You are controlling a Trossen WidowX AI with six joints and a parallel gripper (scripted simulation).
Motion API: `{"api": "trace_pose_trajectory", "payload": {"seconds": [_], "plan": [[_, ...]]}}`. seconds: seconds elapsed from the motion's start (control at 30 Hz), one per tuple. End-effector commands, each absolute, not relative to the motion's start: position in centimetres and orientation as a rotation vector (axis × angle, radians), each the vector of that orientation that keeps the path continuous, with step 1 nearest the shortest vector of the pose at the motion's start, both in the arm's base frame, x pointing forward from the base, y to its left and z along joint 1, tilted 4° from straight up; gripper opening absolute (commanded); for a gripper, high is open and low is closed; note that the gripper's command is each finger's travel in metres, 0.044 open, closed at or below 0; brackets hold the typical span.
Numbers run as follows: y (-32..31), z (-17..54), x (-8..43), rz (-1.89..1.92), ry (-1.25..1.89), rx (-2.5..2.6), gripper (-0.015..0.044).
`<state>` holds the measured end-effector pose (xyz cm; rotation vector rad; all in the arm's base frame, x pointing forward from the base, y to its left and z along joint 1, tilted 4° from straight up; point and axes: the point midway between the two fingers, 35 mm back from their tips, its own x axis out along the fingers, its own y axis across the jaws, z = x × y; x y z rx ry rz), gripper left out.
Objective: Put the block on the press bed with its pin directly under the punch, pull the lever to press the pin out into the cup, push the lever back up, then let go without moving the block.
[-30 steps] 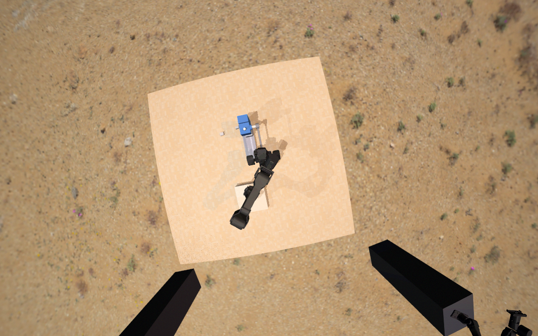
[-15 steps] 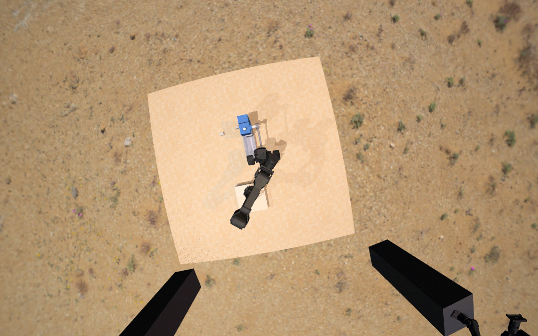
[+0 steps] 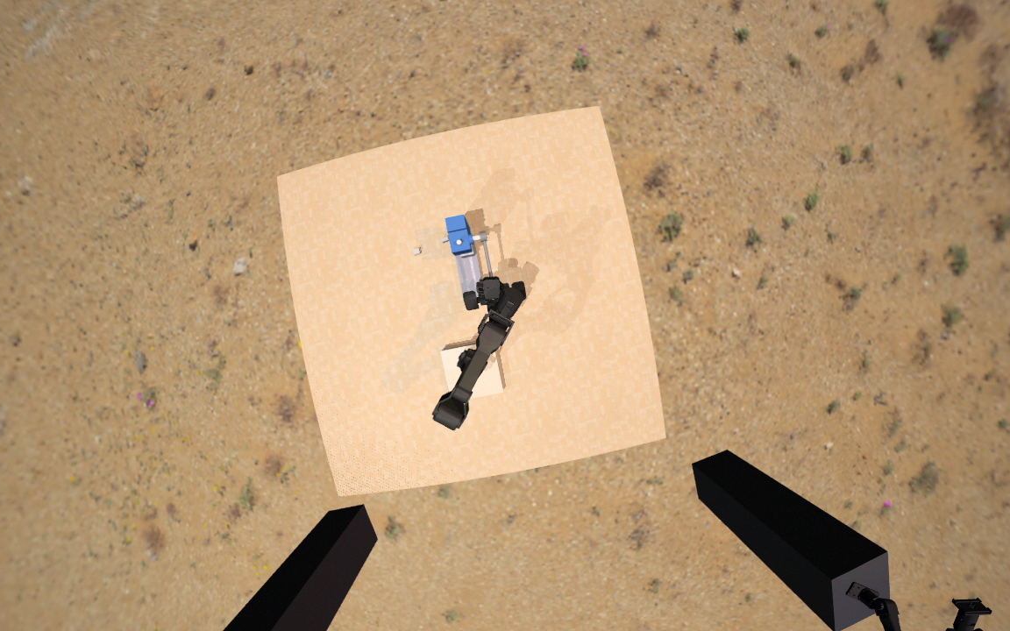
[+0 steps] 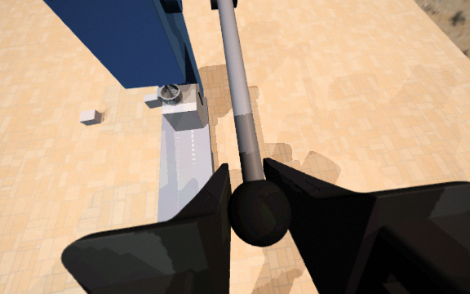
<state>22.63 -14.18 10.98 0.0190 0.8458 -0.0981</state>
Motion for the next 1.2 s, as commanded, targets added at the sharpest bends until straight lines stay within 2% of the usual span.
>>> {"api": "trace_pose_trajectory", "payload": {"seconds": [0.0,1.17], "plan": [[-14.2,11.3,22.7,-0.097,0.846,0.015,0.0000],[-14.2,13.2,22.8,-0.097,0.845,0.015,0.0000]]}}
